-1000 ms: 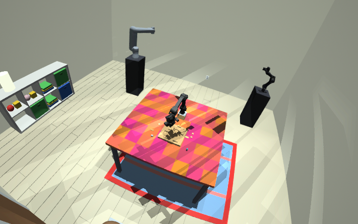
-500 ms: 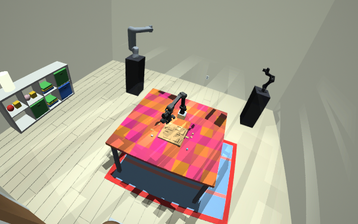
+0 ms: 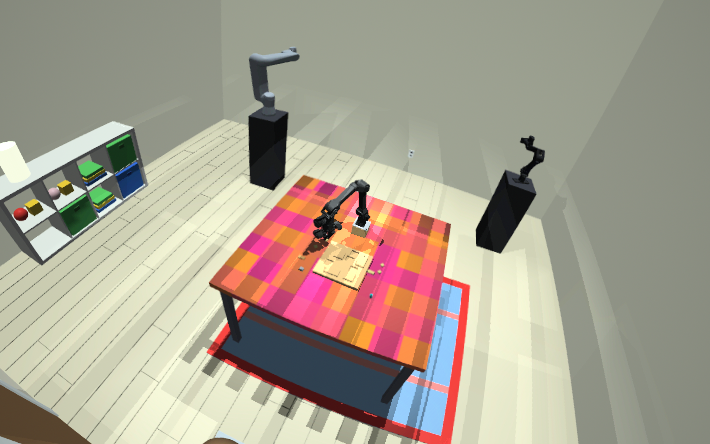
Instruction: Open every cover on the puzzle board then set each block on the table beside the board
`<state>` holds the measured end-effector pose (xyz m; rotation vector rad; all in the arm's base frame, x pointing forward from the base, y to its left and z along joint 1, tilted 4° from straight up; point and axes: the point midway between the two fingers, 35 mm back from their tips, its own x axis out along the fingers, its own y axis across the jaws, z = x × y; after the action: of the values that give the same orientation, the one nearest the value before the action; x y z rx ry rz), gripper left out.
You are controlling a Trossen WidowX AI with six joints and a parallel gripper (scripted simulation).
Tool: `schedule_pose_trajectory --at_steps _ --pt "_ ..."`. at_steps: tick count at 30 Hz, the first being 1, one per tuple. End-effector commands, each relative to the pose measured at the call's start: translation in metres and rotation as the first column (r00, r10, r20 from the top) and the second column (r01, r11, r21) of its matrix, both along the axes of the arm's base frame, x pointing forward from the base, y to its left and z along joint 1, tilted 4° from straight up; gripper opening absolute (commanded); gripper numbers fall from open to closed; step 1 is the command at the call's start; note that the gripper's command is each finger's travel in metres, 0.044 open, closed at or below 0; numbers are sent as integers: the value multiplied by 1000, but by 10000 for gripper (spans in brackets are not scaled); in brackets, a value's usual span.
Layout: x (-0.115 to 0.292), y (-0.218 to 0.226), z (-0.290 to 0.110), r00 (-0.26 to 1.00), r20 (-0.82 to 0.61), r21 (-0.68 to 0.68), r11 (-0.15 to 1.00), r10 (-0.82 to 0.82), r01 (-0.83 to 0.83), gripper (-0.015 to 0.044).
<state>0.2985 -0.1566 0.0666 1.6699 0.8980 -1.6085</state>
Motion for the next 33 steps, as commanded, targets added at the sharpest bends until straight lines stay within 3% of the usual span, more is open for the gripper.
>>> schedule_pose_trajectory --at_steps 1,23,33 --pt "-11 -11 -1 1000 -4 -6 1000 4 -4 80" --pt "-78 -64 -7 1000 -12 -6 1000 4 -4 80" --pt "-79 -66 -18 1000 -13 -6 1000 4 -4 80"
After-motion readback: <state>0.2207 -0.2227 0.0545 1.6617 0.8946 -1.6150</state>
